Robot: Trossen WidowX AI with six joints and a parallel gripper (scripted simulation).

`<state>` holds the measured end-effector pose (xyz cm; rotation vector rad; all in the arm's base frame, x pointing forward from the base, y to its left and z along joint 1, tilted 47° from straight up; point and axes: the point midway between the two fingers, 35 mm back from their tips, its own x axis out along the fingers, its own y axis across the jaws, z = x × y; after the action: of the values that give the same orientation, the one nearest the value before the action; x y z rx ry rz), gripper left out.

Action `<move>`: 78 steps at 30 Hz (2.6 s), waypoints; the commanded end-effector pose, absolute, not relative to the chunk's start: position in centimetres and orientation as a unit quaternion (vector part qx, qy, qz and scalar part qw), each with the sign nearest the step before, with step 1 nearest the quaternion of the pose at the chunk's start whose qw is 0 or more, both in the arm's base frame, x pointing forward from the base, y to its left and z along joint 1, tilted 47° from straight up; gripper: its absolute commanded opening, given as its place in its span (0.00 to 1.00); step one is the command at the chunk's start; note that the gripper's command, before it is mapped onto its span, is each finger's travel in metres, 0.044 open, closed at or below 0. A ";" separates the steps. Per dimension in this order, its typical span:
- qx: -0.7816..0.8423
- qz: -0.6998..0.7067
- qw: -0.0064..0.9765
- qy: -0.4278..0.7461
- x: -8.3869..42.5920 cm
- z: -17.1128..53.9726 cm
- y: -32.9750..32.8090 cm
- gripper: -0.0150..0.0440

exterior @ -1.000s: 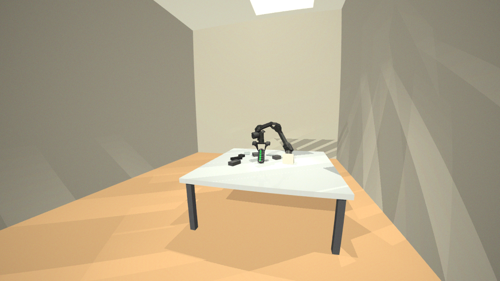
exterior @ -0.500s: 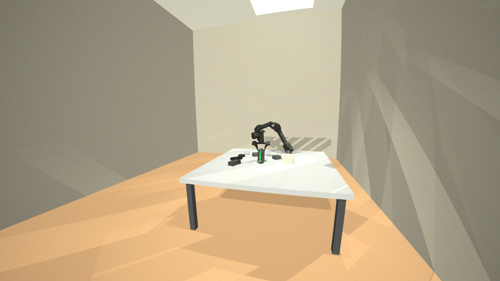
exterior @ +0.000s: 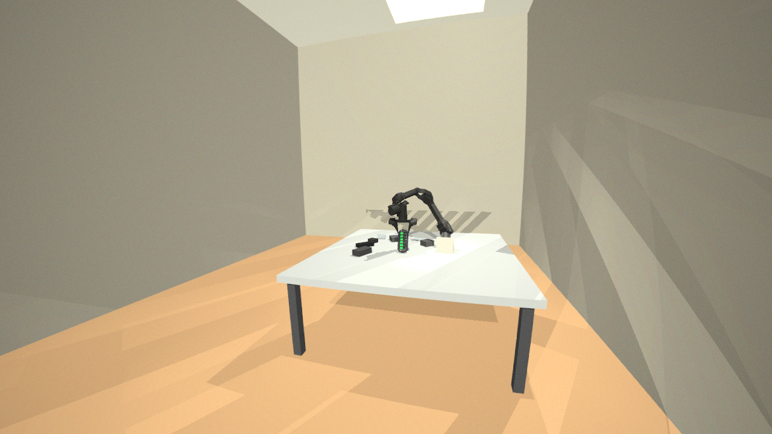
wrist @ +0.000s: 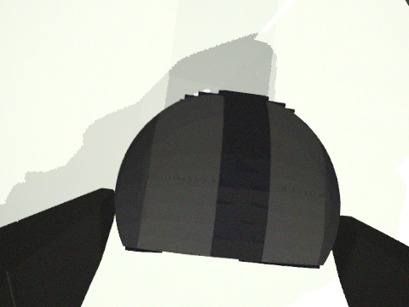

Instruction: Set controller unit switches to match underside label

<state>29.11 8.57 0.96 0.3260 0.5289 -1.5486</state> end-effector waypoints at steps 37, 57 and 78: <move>0.151 -0.687 0.670 0.239 28.8 -1.1 11.3 0.82; 0.168 -0.683 0.664 0.254 28.7 -2.2 12.4 0.82; 0.184 -0.679 0.658 0.270 28.5 -3.4 13.4 0.82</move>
<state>28.60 13.23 -2.81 0.4142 0.5963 -1.5355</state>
